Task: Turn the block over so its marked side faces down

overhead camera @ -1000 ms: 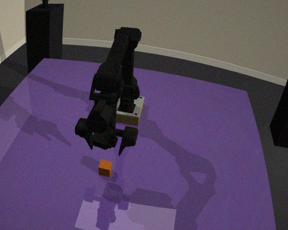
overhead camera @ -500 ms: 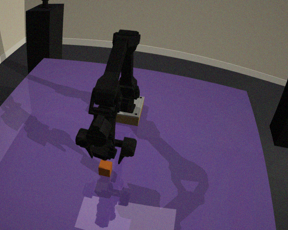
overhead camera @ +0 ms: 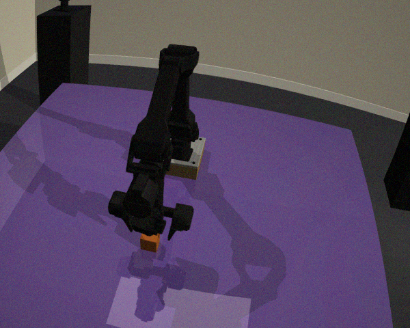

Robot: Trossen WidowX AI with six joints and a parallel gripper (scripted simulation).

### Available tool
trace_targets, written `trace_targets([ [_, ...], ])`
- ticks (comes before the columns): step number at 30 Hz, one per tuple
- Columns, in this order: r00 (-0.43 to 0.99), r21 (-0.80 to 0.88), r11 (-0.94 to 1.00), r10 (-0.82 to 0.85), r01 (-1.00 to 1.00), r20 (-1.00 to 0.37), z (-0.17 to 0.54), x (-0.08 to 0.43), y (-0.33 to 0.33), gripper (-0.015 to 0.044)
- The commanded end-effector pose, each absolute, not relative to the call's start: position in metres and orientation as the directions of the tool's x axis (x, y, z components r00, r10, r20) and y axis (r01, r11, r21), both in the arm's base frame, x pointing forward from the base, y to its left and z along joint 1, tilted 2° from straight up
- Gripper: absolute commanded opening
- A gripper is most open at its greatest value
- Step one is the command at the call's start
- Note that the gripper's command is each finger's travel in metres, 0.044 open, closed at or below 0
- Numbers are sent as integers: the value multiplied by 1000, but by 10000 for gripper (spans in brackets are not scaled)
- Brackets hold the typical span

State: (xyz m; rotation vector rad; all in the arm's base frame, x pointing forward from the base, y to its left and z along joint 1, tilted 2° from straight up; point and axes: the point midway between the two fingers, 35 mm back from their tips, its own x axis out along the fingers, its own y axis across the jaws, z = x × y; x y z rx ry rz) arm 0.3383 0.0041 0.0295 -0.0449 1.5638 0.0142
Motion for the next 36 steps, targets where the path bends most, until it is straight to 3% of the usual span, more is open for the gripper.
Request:
trace_targets([
  [1, -2, -24, 999, -24, -39, -1000, 21, 336, 3, 440],
  [9, -2, -24, 999, -24, -39, -1000, 11, 336, 3, 440],
  [19, -2, -24, 999, -24, -39, -1000, 11, 336, 3, 177],
  [36, -2, -24, 999, -24, -39, -1000, 11, 336, 3, 64],
])
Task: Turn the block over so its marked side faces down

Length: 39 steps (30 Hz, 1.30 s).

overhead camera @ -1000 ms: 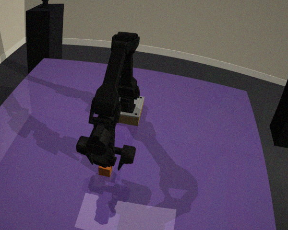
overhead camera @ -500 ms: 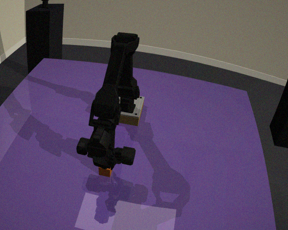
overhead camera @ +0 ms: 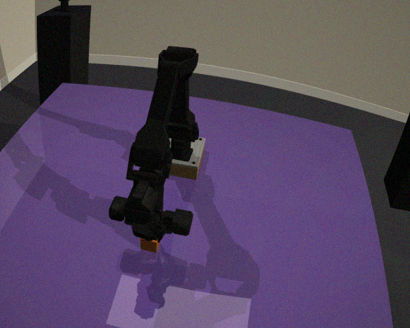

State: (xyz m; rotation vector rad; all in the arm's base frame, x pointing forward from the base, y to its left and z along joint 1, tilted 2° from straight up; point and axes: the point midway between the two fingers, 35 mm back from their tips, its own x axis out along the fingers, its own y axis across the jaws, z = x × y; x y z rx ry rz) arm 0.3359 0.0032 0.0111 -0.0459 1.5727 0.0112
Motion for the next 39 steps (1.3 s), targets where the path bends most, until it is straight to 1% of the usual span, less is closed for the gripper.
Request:
trace_targets([
  [1, -2, -24, 999, -24, -39, -1000, 12, 336, 3, 38],
  [2, -2, -24, 999, -24, -39, -1000, 15, 336, 3, 12],
  [3, -2, -24, 999, -24, -39, -1000, 22, 336, 3, 0],
  [6, -2, -24, 999, -24, -39, -1000, 39, 336, 4, 0],
  [11, 8, -24, 999, -24, -39, -1000, 40, 336, 4, 0],
  [25, 231, -22, 999, -13, -38, -973, 33, 338, 3, 0],
  [39, 443, -24, 999, -4, -39, -896, 32, 333, 3, 0],
])
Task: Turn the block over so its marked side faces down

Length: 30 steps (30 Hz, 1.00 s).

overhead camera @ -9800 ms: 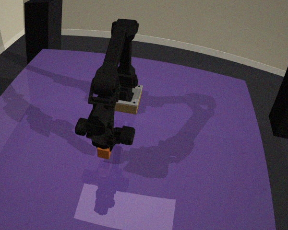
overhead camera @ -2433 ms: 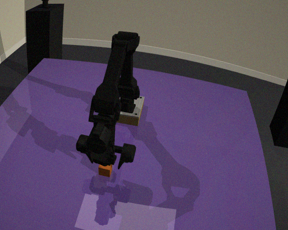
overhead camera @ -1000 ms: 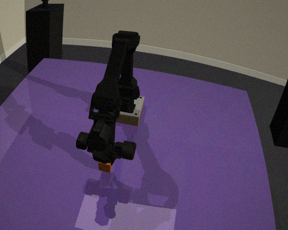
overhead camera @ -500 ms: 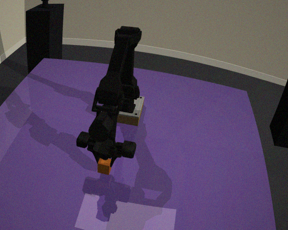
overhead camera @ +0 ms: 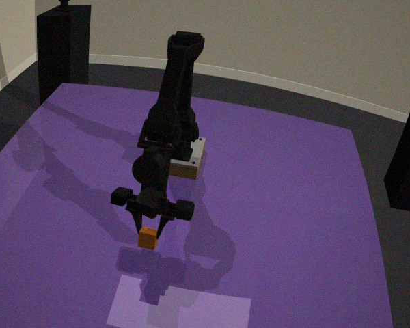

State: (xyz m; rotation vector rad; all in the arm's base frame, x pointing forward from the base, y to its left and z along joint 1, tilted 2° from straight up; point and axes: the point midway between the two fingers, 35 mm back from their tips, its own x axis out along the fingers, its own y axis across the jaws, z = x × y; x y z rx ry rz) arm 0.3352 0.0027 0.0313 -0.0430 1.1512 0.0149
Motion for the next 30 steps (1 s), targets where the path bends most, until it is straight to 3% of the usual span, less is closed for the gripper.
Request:
trace_targets([
  [1, 458, -24, 999, -3, -39, -889, 32, 333, 3, 0],
  [30, 745, -22, 999, 14, -38, -667, -3, 343, 3, 0],
])
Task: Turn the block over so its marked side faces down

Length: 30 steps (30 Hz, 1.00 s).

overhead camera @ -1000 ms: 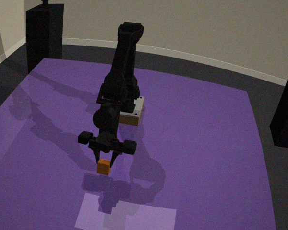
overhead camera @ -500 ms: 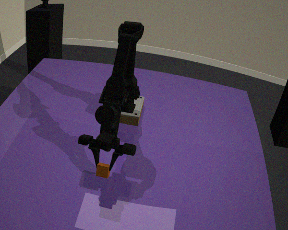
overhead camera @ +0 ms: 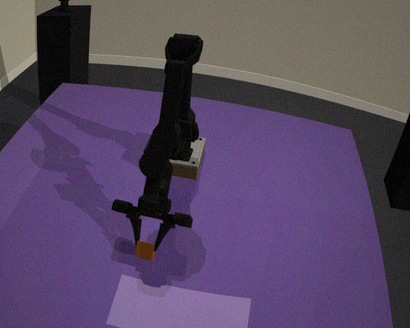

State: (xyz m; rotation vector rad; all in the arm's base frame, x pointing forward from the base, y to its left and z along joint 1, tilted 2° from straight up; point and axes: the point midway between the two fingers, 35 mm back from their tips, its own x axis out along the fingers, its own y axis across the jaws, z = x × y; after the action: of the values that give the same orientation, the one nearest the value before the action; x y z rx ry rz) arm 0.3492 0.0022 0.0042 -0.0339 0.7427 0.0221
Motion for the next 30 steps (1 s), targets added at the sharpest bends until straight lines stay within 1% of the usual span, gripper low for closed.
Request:
trace_targets([
  [1, 754, -22, 999, 15, -38, -656, -4, 343, 3, 0],
  [14, 855, -23, 999, 20, -38, -518, 0, 329, 2, 0],
  [20, 870, -24, 999, 22, -39, -492, 3, 328, 2, 0],
  [30, 870, -24, 999, 22, -39, -492, 3, 328, 2, 0],
])
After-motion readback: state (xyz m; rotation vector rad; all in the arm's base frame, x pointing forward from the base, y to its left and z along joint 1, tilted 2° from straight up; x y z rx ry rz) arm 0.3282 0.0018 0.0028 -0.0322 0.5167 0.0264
